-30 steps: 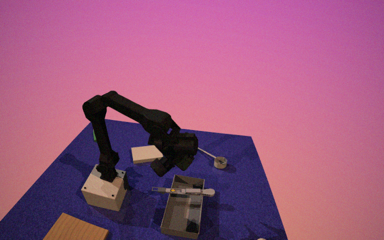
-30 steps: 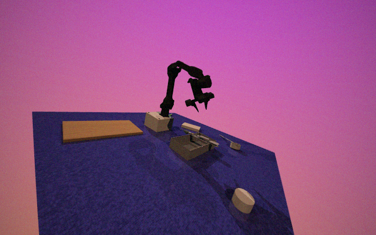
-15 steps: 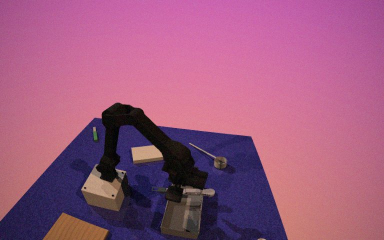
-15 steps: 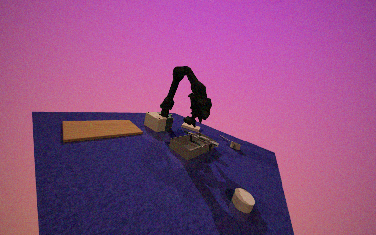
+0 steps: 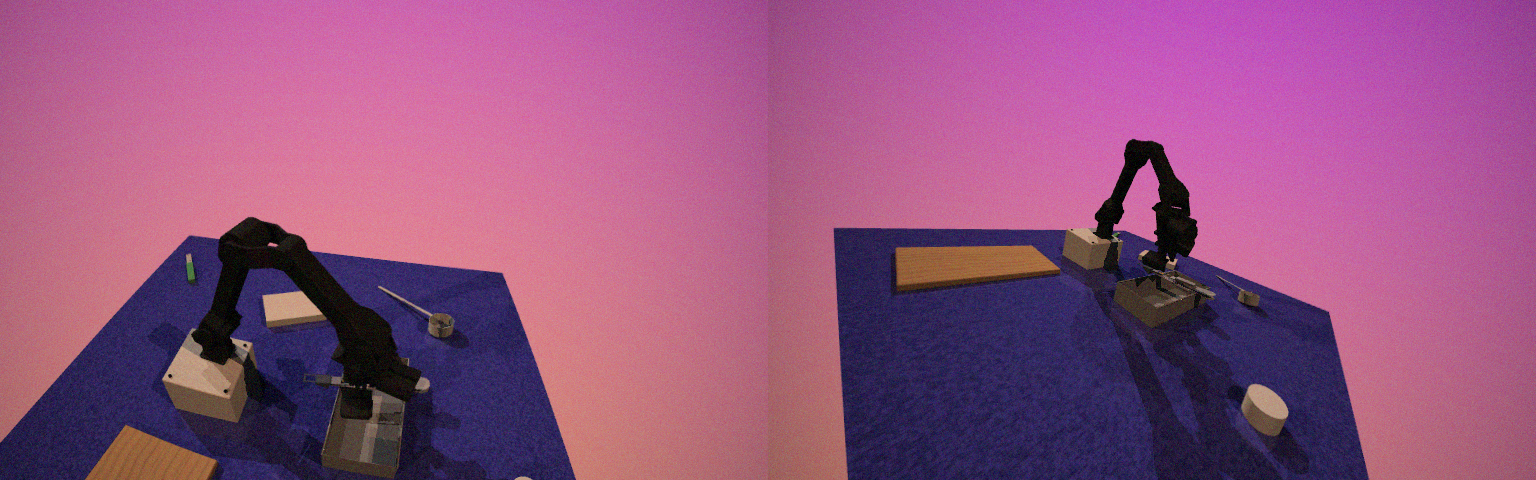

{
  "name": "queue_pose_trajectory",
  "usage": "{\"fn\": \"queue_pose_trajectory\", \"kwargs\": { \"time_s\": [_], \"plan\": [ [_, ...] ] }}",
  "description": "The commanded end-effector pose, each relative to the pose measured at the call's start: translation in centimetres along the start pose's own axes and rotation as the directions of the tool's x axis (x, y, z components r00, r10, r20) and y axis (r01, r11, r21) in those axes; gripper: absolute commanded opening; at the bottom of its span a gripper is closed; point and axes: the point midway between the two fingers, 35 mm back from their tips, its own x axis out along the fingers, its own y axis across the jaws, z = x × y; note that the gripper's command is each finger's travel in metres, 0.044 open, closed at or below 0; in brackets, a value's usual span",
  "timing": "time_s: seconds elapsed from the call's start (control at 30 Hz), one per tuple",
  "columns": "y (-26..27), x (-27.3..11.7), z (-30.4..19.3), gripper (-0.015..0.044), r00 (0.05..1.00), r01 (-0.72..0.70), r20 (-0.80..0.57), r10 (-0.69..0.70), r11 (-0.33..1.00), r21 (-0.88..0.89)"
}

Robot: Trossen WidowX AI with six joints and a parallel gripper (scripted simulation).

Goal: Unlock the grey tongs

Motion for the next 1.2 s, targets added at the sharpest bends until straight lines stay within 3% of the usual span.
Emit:
{"fn": "queue_pose_trajectory", "kwargs": {
  "time_s": [0.0,1.17],
  "plan": [
    [-0.3,0.3,0.1,0.026,1.0,0.002,-0.011,-0.002,1.0,-0.003],
    [-0.4,5.5,0.2,0.026,1.0,0.0,-0.011,0.0,1.0,-0.003]
  ]
}}
